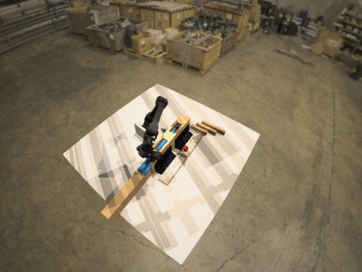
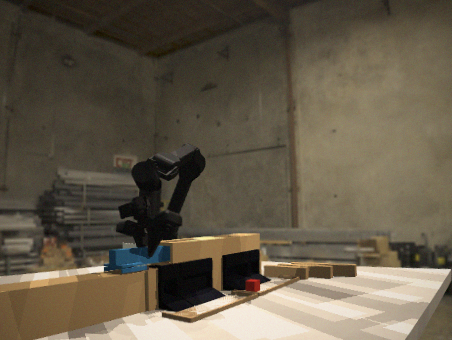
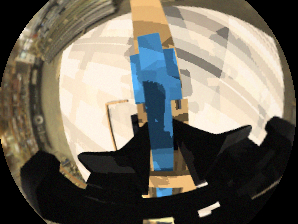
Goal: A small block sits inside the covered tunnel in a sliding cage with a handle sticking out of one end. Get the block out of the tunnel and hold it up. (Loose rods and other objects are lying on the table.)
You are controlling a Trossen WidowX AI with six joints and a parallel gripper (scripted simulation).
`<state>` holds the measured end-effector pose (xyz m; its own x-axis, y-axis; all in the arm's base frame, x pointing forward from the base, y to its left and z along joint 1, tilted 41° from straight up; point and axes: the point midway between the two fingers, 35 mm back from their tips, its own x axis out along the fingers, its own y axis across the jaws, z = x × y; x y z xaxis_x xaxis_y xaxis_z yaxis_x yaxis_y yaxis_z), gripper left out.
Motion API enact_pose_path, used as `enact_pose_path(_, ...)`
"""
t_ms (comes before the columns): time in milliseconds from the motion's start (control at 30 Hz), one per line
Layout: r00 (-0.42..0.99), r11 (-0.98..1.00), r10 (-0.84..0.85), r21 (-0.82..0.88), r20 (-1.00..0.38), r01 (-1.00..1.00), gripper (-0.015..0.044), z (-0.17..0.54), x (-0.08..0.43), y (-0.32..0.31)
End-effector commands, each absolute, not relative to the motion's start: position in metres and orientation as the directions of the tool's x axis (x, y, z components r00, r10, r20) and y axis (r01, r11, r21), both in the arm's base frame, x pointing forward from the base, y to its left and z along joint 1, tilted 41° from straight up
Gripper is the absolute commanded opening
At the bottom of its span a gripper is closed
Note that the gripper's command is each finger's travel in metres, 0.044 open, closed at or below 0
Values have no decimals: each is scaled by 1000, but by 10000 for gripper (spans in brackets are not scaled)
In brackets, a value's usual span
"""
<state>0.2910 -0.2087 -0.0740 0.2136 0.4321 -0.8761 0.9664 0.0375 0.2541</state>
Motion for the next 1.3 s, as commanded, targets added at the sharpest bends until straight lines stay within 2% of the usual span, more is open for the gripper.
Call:
enact_pose_path(0,216,42,422,257,-881,966,157,-77,291,-212)
enact_pose_path(367,205,31,491,253,-846,967,440,-47,291,-235)
enact_pose_path(1267,206,30,497,255,-843,967,440,-84,295,-220)
